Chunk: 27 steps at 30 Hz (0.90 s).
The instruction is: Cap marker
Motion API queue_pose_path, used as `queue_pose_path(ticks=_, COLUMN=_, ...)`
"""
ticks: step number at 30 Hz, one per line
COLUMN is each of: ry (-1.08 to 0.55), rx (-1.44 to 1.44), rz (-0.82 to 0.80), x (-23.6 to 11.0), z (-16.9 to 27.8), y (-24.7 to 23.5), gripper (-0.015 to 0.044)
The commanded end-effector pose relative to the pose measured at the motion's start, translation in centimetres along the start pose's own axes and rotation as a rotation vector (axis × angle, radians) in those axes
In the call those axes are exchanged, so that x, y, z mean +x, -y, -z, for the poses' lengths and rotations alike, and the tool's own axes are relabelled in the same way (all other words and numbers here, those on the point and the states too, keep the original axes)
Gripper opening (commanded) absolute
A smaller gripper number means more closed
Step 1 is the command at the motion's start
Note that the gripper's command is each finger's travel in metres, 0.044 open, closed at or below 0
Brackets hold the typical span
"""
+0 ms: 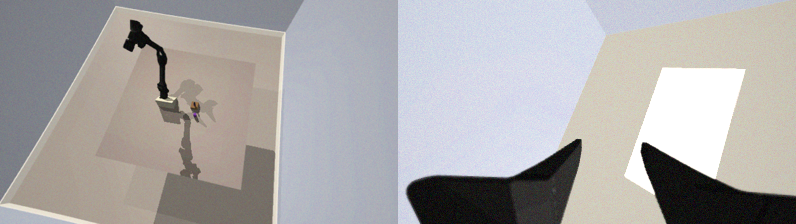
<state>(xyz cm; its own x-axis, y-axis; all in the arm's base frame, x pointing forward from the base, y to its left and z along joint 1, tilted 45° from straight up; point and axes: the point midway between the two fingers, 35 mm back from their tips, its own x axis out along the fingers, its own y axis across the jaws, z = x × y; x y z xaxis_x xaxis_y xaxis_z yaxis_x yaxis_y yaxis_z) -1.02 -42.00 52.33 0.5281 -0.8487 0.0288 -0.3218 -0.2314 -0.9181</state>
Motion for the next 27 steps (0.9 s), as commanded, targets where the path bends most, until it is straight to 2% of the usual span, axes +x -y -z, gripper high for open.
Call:
queue_pose_path(ticks=1, ry=0.12, rx=0.205, rz=-0.073, x=4.4, z=-3.7, y=-3.6, gripper=0.0246)
queue_pose_path(ticks=7, ry=0.287, rx=0.468, rz=-0.216, x=9.4, z=-10.8, y=-8.1, gripper=0.0246)
queue_pose_path(ticks=14, ry=0.461, rx=0.741, rz=-0.45, x=13.0, z=-20.8, y=-12.6, gripper=0.0246)
queue_pose_path(ticks=21, ry=0.58, rx=0.943, rz=-0.753, x=14.0, z=-31.7, y=-16.8, gripper=0.0246)
queue_pose_path(ticks=27, ry=0.656, rx=1.038, rz=-1.045, x=12.3, z=-41.1, y=-19.8, gripper=0.0246)
